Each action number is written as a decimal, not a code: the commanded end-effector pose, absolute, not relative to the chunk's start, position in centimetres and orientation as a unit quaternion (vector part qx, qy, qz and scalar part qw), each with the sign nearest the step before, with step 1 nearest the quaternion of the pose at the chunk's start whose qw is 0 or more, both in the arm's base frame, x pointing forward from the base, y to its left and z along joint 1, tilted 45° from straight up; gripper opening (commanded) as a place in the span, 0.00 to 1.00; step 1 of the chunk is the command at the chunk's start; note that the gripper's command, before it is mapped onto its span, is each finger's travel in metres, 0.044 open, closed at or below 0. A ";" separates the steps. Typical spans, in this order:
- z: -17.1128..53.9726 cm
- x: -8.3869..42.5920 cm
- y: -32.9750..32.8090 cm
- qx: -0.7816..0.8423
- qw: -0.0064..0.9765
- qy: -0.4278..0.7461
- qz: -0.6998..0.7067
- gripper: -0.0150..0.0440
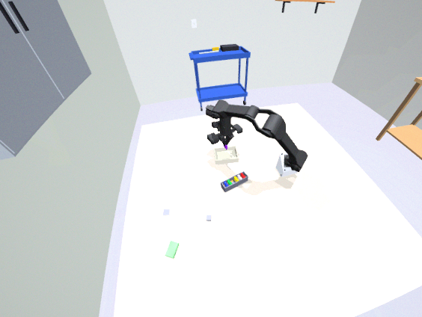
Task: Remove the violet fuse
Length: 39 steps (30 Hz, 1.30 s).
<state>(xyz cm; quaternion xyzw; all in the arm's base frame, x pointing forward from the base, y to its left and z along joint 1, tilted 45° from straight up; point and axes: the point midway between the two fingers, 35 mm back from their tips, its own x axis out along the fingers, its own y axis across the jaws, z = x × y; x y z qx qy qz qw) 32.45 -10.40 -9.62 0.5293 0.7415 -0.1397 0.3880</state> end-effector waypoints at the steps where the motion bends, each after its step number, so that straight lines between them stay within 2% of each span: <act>1: -10.1 32.3 -10.0 0.530 0.386 0.742 -0.141 0.25; 19: -12.1 31.8 -8.1 0.530 0.385 0.742 -0.140 0.25; 31: -11.9 31.9 -8.3 0.527 0.387 0.744 -0.140 0.79; 32: -11.7 31.9 -8.5 0.527 0.387 0.744 -0.140 0.81; 39: -9.2 32.4 -10.8 0.530 0.386 0.742 -0.141 0.81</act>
